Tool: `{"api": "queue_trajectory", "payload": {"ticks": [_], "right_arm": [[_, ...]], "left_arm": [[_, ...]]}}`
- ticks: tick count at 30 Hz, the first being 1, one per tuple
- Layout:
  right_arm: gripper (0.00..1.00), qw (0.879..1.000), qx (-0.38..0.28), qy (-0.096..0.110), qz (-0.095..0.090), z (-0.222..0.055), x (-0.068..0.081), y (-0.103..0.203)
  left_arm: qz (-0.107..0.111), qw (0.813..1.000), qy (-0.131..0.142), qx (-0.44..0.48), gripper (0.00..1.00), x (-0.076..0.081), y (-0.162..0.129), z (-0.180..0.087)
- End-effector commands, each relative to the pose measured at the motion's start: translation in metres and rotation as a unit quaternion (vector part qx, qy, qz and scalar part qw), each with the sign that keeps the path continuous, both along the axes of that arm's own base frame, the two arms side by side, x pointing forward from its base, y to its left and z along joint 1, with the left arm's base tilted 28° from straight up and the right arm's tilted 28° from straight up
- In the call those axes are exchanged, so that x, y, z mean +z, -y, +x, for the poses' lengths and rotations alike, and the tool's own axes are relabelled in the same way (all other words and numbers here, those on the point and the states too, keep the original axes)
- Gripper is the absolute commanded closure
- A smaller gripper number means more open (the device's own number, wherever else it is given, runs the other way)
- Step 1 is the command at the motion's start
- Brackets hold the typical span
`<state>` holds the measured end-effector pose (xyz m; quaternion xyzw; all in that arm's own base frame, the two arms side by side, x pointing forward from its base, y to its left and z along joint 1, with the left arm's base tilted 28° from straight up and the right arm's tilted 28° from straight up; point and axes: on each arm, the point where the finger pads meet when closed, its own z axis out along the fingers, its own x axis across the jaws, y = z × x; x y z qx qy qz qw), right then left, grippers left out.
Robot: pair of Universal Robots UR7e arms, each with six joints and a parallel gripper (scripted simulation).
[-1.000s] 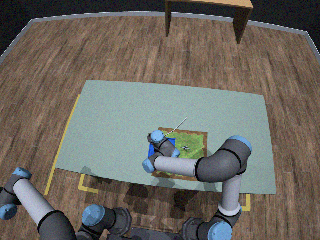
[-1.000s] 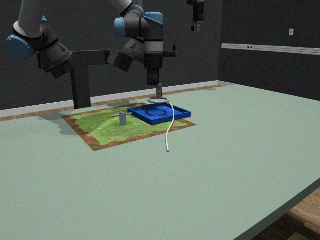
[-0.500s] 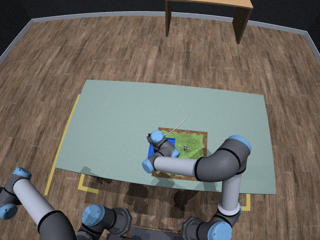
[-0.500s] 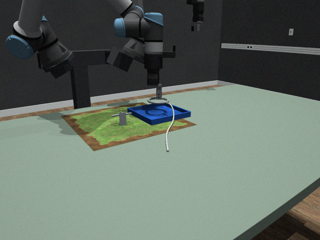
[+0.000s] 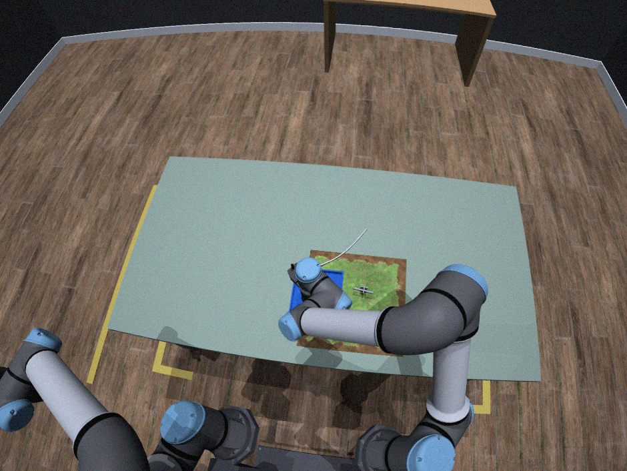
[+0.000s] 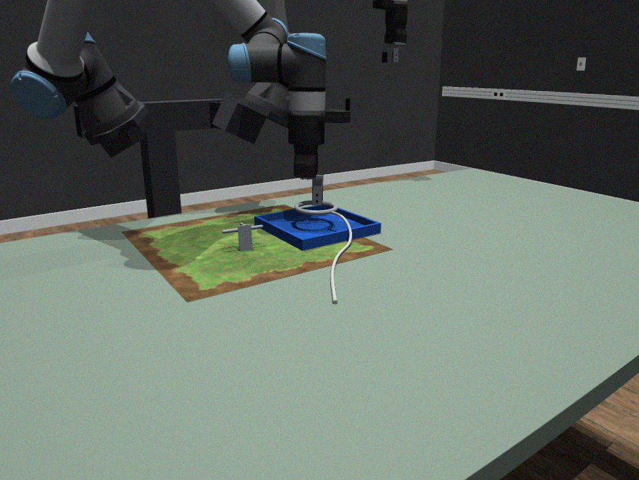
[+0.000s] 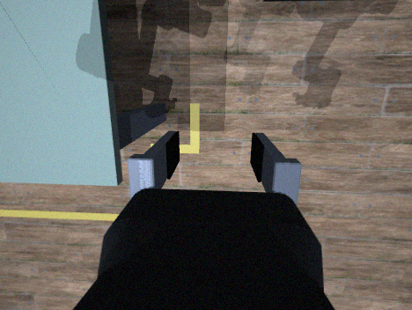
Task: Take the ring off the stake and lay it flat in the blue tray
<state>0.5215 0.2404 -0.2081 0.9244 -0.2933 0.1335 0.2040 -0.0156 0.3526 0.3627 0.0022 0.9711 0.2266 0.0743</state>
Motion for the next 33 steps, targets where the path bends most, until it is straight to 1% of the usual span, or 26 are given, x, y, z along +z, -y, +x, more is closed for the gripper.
{"api": "queue_trajectory", "payload": {"ticks": [1, 16, 26, 33], "right_arm": [[1.00, 1.000, 0.000, 0.003, 0.003, 0.004, -0.005, 0.001], [1.00, 1.000, 0.000, 0.003, 0.003, 0.007, -0.023, 0.010], [1.00, 1.000, 0.000, 0.003, 0.003, 0.008, -0.028, 0.012], [1.00, 1.000, 0.000, 0.003, 0.003, 0.008, -0.029, 0.012]], "left_arm": [[0.000, 1.000, 0.000, 0.002, 0.00, -0.001, 0.001, -0.001], [0.000, 1.000, 0.000, 0.002, 0.00, -0.001, 0.001, -0.001], [0.000, 1.000, 0.000, 0.002, 0.00, -0.001, 0.001, -0.001], [0.000, 1.000, 0.000, 0.002, 0.00, -0.001, 0.001, -0.001]]}}
